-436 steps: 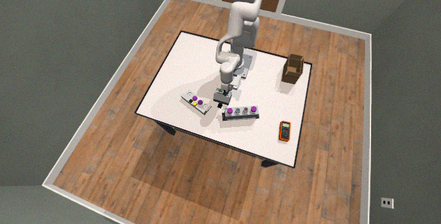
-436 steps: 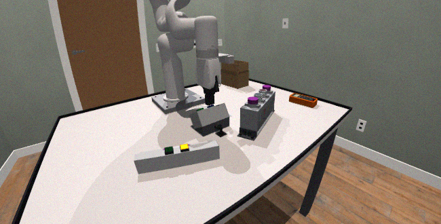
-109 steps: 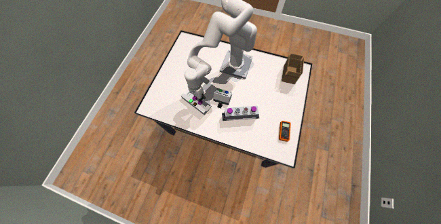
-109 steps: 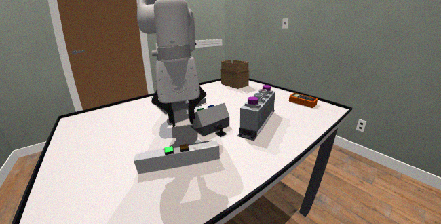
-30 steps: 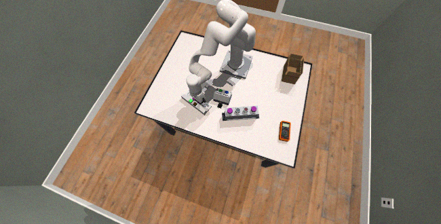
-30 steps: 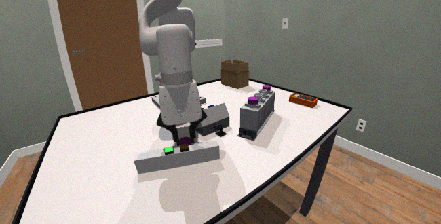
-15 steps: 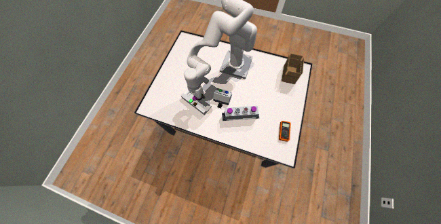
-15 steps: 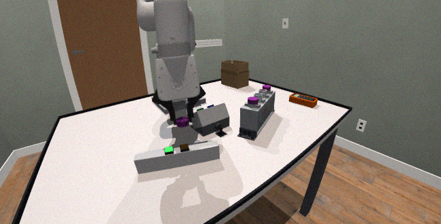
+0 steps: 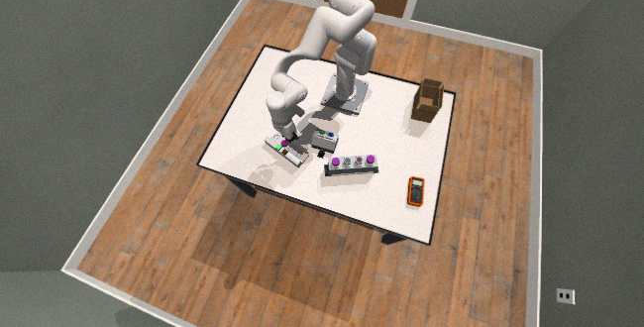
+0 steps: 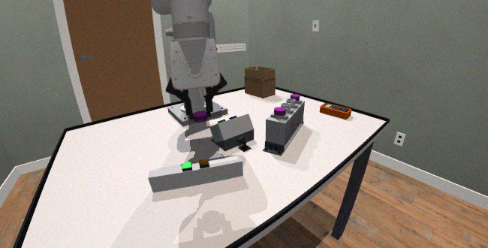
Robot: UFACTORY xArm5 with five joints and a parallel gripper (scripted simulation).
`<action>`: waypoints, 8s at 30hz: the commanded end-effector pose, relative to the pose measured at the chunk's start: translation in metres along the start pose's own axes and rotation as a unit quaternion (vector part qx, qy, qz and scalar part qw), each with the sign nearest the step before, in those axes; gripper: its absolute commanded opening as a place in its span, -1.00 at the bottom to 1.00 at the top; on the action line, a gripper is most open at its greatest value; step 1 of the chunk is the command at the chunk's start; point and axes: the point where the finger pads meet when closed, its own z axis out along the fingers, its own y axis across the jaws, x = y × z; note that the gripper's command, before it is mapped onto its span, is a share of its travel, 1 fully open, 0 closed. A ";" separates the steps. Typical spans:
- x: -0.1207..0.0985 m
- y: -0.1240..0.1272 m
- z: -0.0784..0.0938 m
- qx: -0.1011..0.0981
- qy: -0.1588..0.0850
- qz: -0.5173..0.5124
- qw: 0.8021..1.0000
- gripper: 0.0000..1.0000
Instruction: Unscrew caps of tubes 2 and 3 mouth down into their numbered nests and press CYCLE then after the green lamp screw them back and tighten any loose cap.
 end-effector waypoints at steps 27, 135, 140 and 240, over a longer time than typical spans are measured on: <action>0.060 0.154 -0.002 0.003 -0.003 0.166 0.986 -1.00; 0.121 0.306 0.035 0.002 -0.002 0.166 0.986 -0.08; 0.121 0.306 0.035 0.002 -0.002 0.166 0.986 -0.08; 0.121 0.306 0.042 0.002 -0.003 0.415 0.910 -0.08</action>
